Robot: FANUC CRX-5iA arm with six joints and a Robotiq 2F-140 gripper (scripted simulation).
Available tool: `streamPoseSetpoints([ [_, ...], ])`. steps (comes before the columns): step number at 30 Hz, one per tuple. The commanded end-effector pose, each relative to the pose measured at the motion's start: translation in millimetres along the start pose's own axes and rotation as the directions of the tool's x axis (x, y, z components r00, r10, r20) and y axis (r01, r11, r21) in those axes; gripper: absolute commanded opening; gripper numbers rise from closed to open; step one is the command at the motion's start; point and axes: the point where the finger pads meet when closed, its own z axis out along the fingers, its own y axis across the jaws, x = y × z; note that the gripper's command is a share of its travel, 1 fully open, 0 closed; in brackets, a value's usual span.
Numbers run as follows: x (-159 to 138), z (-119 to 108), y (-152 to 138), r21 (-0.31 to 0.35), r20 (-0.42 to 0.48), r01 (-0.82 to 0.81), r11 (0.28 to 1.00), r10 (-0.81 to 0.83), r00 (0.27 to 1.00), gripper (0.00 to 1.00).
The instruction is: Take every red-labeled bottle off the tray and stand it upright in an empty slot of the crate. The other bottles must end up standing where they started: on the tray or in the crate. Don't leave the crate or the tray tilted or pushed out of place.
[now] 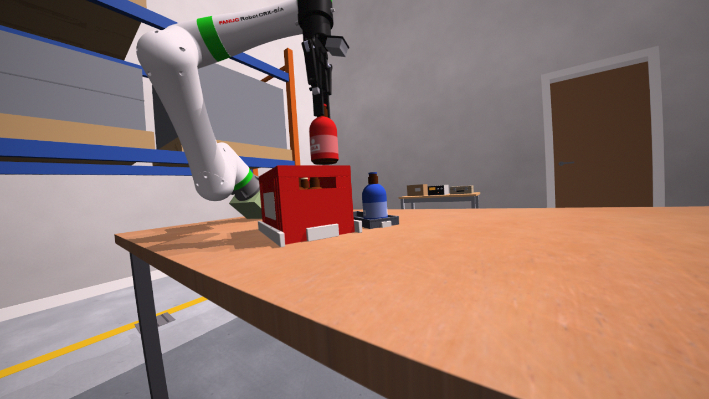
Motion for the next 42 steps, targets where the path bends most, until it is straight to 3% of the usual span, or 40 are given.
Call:
streamPoseSetpoints([
  [1, 0.2, -0.8, 0.1, 0.0, -0.002, 0.0, 1.0, 0.0, 1.0, 0.1],
  [42, 0.3, 9.6, 0.1, 0.0, -0.002, 0.0, 1.0, 0.0, 1.0, 0.1],
])
